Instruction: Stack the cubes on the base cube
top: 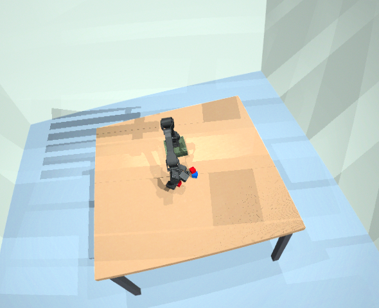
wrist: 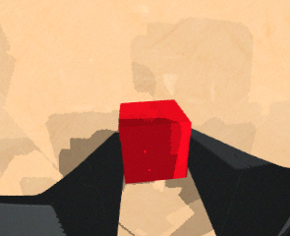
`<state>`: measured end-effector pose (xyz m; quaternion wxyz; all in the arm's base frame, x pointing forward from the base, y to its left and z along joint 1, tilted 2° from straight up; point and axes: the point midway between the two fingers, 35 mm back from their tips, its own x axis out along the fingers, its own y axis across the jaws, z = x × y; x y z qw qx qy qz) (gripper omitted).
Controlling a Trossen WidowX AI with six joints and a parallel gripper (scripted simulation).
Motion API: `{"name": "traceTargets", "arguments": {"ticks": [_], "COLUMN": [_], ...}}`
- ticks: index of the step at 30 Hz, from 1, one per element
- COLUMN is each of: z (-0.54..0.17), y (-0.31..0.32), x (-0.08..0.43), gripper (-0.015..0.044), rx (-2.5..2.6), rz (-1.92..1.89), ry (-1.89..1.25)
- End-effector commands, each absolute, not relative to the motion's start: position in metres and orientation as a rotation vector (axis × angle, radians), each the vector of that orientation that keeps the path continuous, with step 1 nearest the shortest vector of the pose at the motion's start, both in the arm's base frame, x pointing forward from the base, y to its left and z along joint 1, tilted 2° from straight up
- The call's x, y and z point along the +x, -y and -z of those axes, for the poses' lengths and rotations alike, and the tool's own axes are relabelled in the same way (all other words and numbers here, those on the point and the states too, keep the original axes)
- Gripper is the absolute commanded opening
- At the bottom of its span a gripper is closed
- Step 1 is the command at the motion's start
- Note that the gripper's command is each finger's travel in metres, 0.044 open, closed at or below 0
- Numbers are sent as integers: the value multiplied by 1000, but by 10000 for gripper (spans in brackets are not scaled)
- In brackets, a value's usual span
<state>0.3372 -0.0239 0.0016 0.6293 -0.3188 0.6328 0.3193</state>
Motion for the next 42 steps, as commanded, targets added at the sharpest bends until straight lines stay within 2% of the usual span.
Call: {"name": "traceTargets", "arguments": {"ticks": [1,30,42], "z": [-14,-105,-106], "y": [25,25,1], "x": [341,340,339], "gripper": [105,105,105], "rx": [-740,-740,-702], "rz": [-728,-728,-685], "ry": [-1444,-1444,-1454]}}
